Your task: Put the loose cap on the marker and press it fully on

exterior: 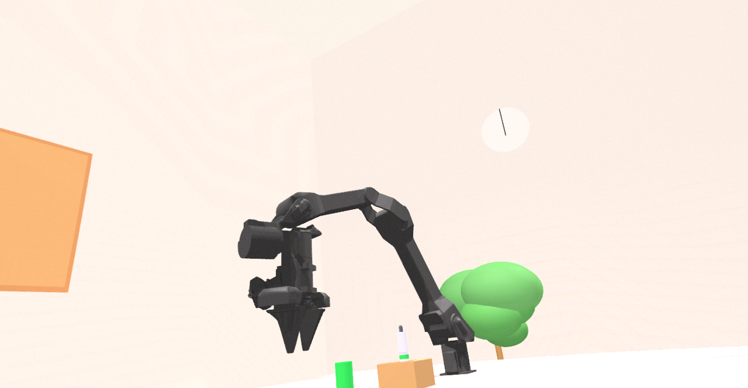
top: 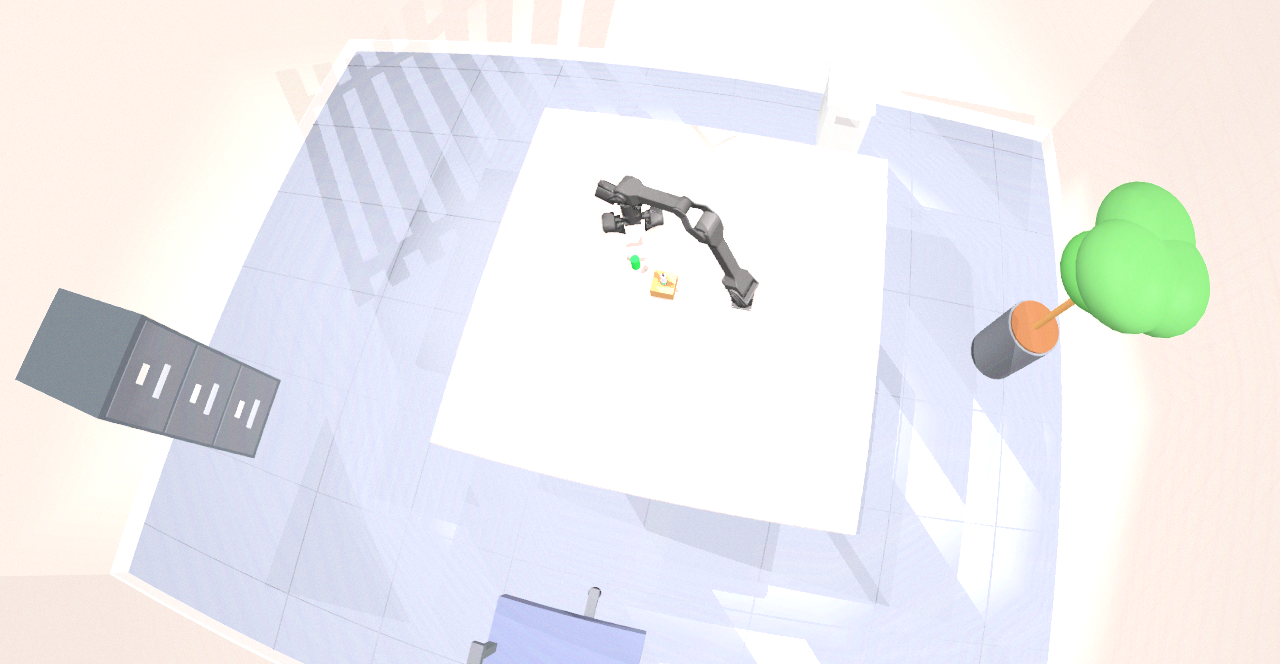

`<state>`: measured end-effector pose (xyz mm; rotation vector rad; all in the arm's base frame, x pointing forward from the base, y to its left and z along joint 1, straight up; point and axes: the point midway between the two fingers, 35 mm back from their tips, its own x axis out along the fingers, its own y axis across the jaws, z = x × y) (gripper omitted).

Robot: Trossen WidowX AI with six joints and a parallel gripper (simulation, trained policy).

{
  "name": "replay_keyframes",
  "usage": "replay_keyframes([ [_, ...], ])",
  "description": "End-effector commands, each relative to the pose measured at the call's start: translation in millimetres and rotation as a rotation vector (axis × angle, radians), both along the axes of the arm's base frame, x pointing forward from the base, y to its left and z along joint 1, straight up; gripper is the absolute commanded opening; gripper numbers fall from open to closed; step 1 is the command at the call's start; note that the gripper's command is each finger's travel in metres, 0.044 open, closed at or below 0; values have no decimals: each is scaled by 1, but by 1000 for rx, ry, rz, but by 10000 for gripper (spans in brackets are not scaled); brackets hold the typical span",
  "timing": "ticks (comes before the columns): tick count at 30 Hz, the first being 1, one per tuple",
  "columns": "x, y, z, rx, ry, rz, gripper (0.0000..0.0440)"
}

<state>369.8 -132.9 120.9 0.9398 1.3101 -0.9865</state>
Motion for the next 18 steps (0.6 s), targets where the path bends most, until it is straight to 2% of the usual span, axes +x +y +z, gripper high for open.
replay_keyframes([
  [1,2,10,-3,20,11,9,306],
  [18,3,60,-9,78,67,101,300],
])
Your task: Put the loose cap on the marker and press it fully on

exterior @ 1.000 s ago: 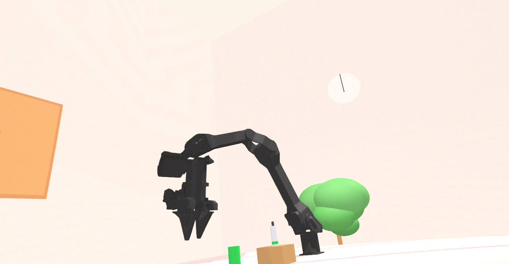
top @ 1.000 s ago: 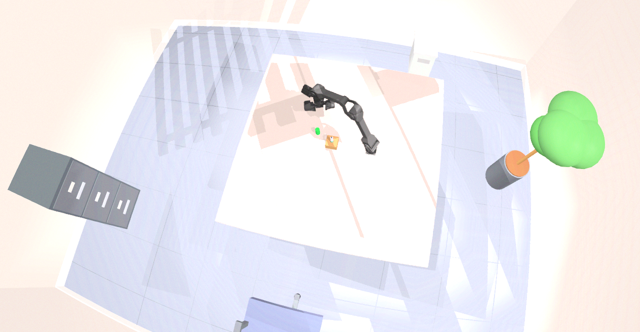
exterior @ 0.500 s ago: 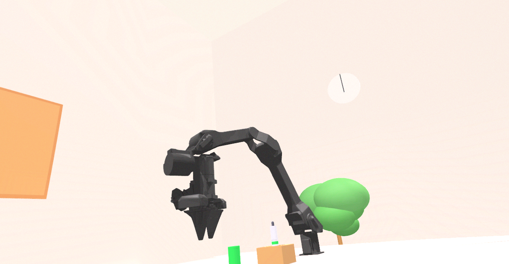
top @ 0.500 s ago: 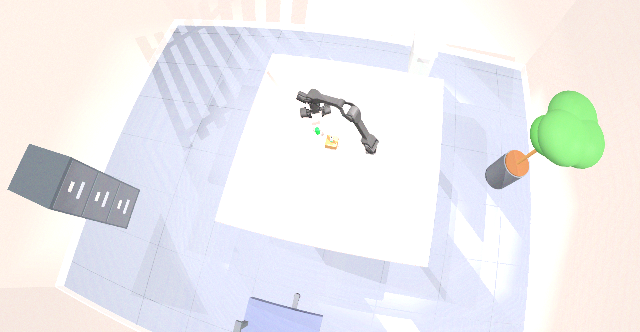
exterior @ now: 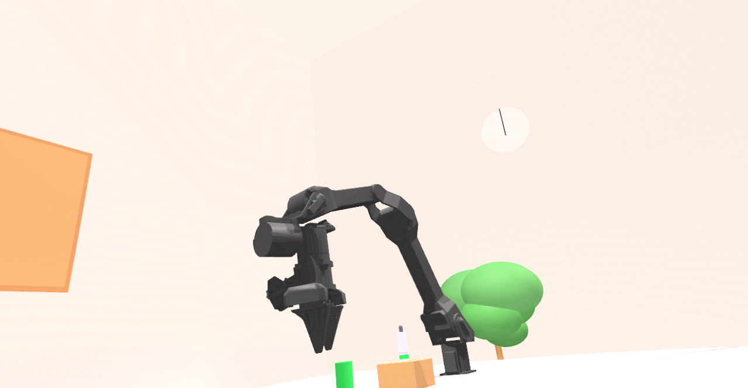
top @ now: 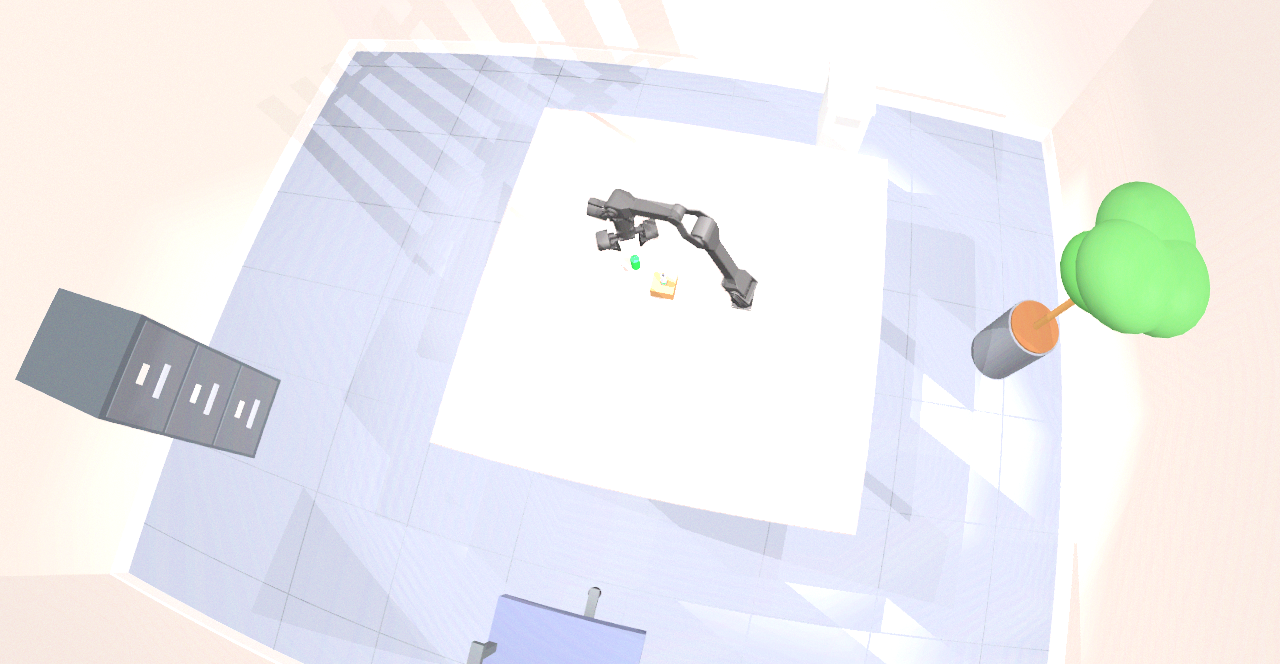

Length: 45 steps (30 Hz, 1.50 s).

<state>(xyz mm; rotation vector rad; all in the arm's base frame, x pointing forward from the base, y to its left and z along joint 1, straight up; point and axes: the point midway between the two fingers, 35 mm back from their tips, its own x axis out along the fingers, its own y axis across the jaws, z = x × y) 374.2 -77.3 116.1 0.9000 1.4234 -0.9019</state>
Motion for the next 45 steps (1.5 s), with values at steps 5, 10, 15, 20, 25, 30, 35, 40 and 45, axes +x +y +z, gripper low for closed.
replay_keyframes([
  [5,-5,13,-9,20,42,35,296],
  [10,-10,18,-16,29,67,62,290],
  [15,-13,21,-26,39,89,91,281],
  [20,-16,24,-39,48,110,122,269],
  [25,-19,25,-50,48,125,153,258],
  [30,-21,24,-54,33,125,181,202],
  [35,-22,24,-42,19,105,200,92],
  [40,-19,24,-24,-6,64,223,92],
  [45,-19,27,-4,-17,31,245,91],
])
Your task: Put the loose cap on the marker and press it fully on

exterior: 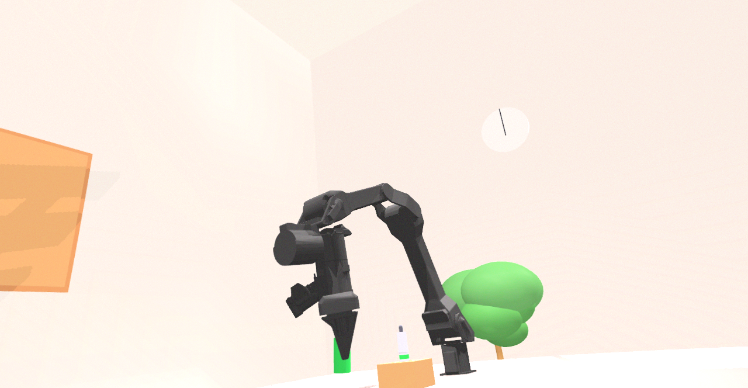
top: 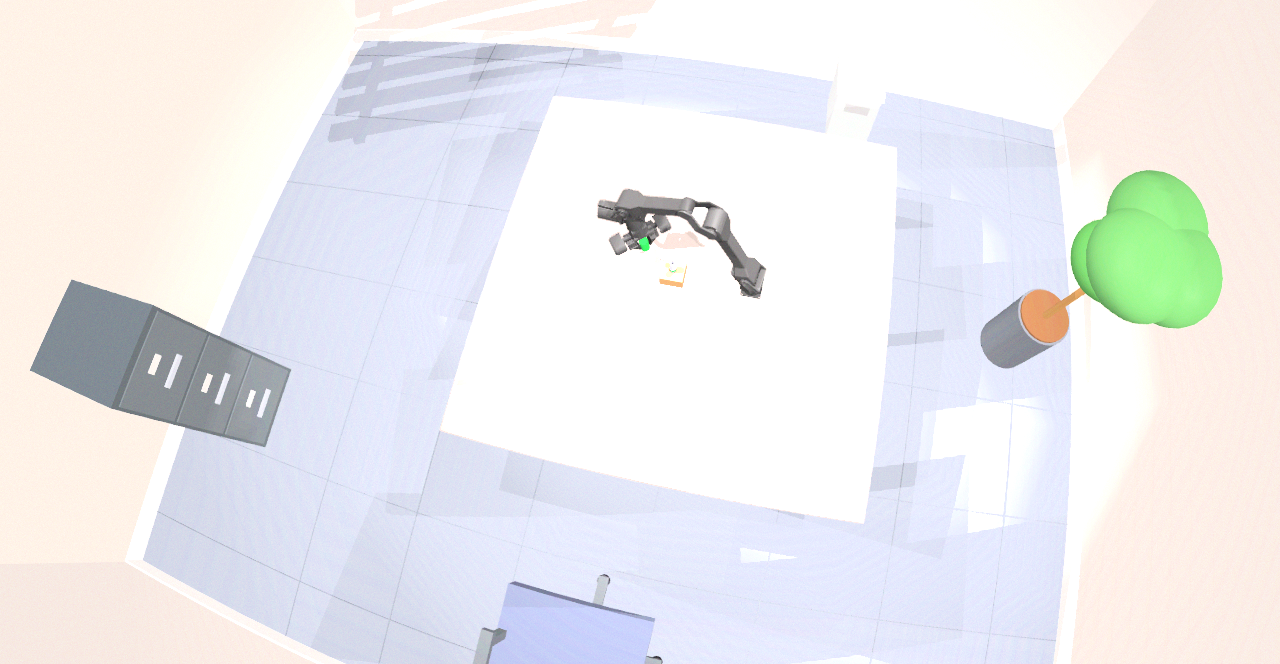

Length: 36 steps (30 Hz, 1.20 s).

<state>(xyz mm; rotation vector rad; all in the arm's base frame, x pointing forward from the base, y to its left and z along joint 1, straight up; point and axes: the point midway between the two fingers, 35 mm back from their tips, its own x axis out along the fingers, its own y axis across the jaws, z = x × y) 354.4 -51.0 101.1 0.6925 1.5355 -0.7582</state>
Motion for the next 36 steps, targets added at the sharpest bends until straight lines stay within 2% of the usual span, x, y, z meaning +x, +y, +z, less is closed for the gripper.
replay_keyframes([
  [1,0,1,15,-8,-29,15,91],
  [19,-35,38,65,22,-20,78,67],
  [36,-78,59,79,34,20,130,29],
])
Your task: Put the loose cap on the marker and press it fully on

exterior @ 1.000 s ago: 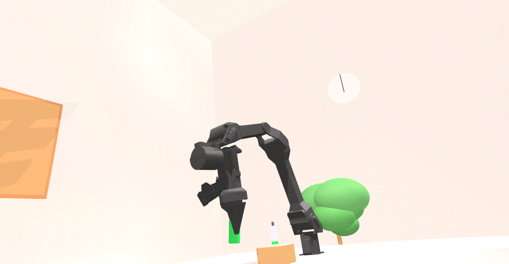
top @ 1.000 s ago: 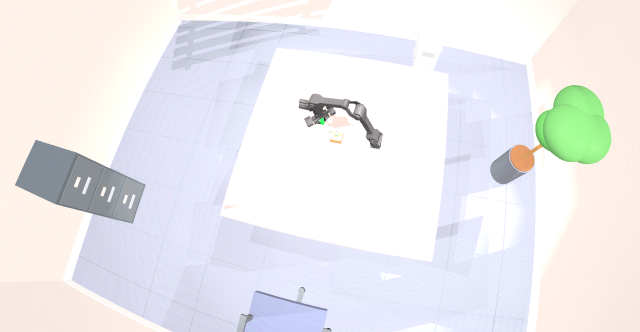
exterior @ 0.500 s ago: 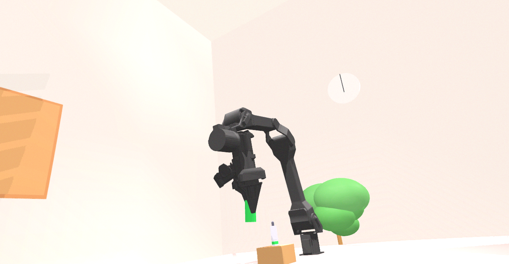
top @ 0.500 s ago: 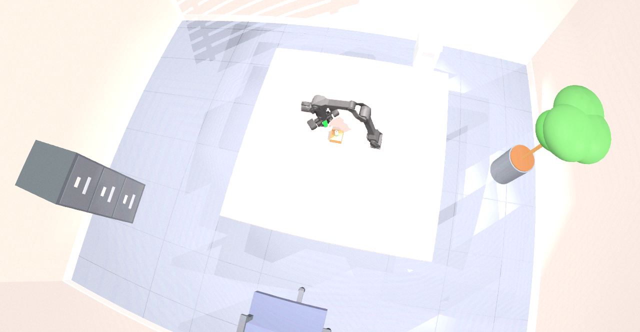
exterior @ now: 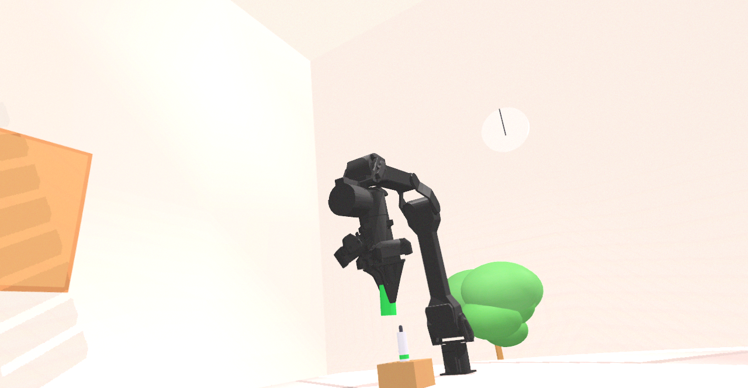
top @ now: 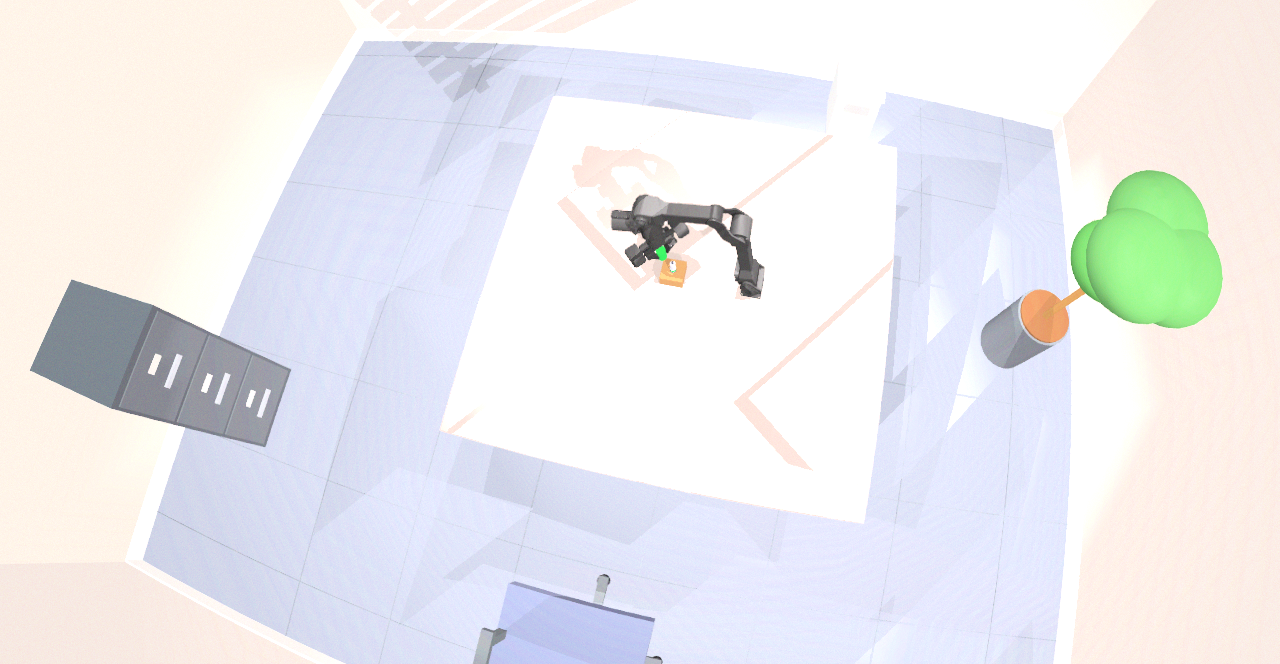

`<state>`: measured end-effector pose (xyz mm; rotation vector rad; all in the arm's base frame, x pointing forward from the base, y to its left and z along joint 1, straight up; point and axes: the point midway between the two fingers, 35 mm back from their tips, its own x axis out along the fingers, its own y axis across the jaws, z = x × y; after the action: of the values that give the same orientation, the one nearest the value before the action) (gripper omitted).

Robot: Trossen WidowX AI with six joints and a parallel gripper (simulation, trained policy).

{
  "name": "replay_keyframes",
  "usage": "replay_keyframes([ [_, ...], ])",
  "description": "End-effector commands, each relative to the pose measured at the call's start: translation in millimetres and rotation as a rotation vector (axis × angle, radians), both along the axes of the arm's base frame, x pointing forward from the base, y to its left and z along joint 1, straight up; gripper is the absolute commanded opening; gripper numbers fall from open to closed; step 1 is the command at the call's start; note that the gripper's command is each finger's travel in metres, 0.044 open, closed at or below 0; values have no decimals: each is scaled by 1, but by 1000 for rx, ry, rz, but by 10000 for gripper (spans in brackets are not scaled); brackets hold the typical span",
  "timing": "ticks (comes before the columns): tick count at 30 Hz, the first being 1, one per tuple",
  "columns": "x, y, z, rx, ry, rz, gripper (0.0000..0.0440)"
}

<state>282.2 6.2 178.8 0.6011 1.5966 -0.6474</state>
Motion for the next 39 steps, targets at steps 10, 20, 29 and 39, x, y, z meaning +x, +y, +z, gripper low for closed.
replay_keyframes([
  [10,-21,5,0,4,13,10,5],
  [20,-28,5,-10,2,23,14,0],
  [29,-32,4,-25,1,36,17,0],
  [39,-36,4,-50,20,67,42,0],
])
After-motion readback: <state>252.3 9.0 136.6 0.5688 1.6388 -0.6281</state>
